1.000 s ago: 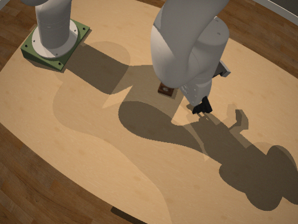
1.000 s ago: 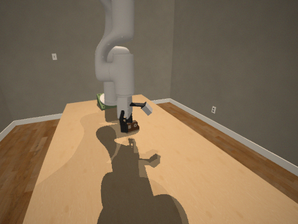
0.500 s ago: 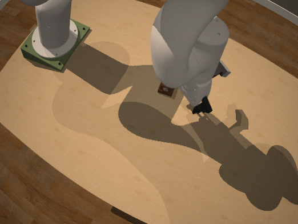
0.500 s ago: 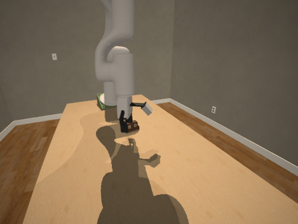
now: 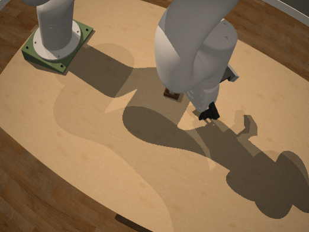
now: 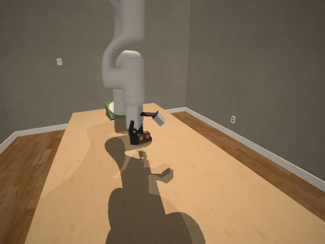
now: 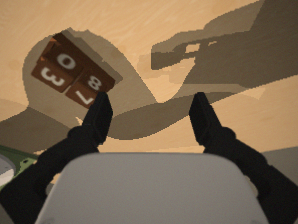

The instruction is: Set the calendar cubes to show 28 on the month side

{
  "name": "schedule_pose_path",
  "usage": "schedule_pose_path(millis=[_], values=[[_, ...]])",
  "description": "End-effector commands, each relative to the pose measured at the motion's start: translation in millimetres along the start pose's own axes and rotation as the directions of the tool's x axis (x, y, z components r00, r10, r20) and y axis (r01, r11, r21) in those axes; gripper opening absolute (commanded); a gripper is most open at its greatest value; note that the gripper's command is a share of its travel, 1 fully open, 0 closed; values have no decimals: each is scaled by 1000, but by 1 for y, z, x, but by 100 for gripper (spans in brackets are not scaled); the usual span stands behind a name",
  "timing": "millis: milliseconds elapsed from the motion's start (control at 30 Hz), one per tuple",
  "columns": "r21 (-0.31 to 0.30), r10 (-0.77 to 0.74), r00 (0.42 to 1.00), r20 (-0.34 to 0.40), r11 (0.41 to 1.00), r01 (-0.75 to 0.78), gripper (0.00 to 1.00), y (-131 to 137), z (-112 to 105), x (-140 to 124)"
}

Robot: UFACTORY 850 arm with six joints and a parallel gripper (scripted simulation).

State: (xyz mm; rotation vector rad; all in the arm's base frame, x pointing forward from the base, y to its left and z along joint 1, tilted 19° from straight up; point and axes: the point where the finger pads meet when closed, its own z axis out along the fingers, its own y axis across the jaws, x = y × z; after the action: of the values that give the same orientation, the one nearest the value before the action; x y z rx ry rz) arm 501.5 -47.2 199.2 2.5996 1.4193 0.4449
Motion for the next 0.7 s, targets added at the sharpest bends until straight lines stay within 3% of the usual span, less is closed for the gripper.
schedule_pose_path(millis=[0, 667], values=[[-1, 0, 1000, -3, 1000, 0, 100, 6, 0, -6], [-1, 0, 1000, -3, 1000, 0, 100, 18, -1, -21]])
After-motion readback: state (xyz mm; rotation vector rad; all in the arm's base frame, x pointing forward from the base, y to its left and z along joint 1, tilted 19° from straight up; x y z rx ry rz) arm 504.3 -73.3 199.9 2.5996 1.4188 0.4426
